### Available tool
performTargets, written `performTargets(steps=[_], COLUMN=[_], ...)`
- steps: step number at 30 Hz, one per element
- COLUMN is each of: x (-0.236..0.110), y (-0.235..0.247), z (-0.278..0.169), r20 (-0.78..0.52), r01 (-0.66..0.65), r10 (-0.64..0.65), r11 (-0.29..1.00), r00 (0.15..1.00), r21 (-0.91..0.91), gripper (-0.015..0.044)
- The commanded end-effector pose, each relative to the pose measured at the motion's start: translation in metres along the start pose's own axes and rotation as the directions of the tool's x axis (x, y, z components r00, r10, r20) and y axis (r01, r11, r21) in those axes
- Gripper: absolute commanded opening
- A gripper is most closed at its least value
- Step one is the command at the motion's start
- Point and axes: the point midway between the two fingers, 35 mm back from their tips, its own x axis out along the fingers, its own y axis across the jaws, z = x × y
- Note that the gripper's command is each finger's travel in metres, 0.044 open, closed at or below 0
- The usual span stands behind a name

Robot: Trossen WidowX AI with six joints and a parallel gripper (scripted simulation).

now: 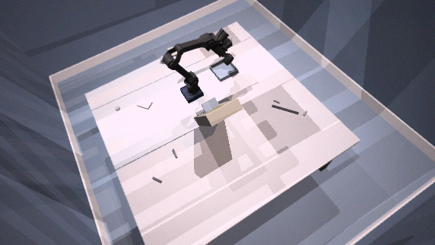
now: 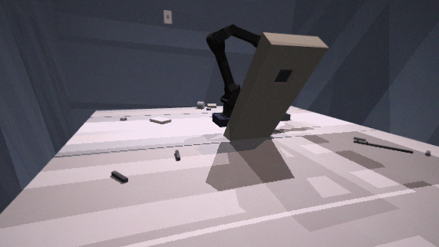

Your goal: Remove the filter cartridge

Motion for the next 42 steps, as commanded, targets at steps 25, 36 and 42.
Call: performTargets(steps=[25,36,42], x=[0.086,0.095,0.095], y=[0.058,0.057,0.057], z=[-0.062,-0.07,-0.07], r20=[-0.01,-0.015,-0.015], r01=[-0.115,-0.111,-0.111], r10=[0.115,0.11,0.11], r11=[0.979,0.98,0.98], r00=[0.993,0.994,0.994], r21=[-0.168,-0.165,-0.165], gripper=[0.0,0.0131,0.0289])
